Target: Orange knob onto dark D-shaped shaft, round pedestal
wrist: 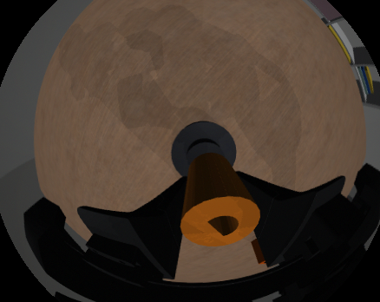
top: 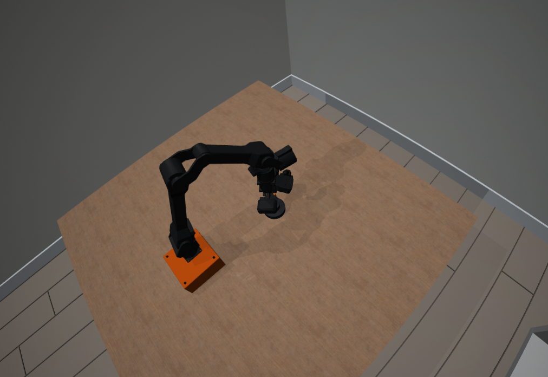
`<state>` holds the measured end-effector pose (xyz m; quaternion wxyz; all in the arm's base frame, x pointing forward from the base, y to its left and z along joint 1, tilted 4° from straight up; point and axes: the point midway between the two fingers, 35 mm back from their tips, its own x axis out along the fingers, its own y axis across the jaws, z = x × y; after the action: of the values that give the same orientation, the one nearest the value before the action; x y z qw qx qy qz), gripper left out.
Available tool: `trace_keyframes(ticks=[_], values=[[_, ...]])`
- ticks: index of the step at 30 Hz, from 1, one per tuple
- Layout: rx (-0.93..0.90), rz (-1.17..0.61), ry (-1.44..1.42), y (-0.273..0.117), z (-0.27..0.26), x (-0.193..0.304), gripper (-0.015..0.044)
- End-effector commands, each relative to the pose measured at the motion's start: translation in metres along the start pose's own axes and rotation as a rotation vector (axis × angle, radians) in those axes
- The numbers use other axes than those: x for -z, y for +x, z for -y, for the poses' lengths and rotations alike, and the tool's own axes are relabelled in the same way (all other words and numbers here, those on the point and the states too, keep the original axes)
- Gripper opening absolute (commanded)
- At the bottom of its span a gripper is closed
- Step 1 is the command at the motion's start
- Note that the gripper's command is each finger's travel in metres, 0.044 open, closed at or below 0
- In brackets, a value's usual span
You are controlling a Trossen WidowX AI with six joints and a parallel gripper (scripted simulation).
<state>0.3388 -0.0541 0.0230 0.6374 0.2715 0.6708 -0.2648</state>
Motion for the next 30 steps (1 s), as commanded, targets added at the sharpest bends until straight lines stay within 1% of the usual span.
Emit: trace_keyframes(ticks=[1, 18, 30], values=[[-0.005, 0.009, 0.009, -0.0034, -0.0021, -0.0027, 0.0], [-0.005, 0.009, 0.009, 0.0031, -0.0016, -0.0023, 0.0], [-0.005, 0.009, 0.009, -0.0018, -0.0003, -0.0005, 0.0]])
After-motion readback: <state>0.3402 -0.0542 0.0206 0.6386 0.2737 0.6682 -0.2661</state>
